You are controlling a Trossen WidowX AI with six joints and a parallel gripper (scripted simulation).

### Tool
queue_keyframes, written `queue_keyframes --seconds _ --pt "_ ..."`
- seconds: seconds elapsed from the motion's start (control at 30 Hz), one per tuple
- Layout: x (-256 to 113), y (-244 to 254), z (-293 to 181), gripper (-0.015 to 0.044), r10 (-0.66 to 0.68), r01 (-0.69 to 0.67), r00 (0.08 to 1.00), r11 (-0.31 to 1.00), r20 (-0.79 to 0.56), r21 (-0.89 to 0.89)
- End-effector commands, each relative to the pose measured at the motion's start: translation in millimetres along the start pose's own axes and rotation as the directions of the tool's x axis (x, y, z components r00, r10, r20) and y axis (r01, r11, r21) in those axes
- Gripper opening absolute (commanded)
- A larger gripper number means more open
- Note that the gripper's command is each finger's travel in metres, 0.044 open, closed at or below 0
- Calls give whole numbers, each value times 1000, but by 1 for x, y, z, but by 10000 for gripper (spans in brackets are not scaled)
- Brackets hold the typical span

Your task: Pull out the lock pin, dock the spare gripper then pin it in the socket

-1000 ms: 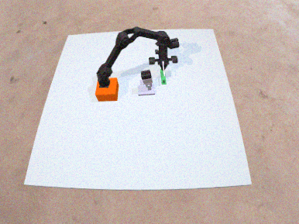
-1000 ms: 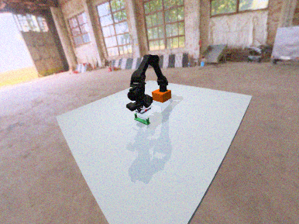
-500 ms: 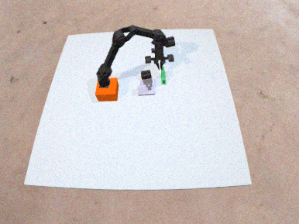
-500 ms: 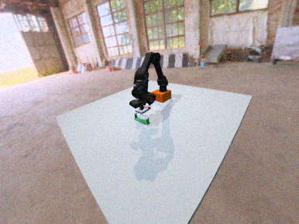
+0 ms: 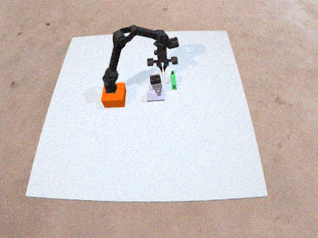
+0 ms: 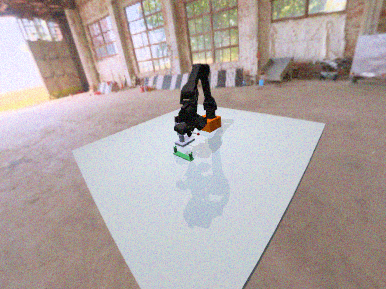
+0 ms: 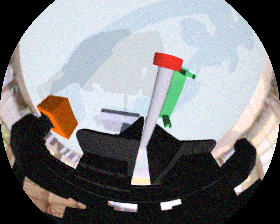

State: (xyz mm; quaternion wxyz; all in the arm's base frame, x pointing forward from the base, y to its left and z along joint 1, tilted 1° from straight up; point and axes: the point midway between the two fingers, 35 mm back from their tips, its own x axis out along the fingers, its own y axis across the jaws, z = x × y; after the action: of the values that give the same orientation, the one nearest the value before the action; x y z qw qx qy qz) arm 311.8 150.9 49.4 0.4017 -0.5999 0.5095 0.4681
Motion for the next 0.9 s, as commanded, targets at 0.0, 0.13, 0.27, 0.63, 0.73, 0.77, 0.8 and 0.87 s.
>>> queue_keyframes --seconds 0.0,0.13,0.27,0.63,0.73,0.77,0.8,0.87 --pt "-2 10 1 0 -1 1 1000 1000 5 3" --pt "-3 22 0 0 1 -1 1000 1000 5 3" --pt "-4 34 0 0 3 -3 1000 1000 6 2" --pt "25 38 8 0 6 -6 1000 1000 7 2" --pt "41 39 12 0 7 -7 1000 1000 7 2" --pt "44 39 13 0 8 -8 1000 1000 7 2" --pt "46 39 13 0 7 -7 1000 1000 7 3" --pt "48 39 14 0 6 -6 1000 1000 7 4"
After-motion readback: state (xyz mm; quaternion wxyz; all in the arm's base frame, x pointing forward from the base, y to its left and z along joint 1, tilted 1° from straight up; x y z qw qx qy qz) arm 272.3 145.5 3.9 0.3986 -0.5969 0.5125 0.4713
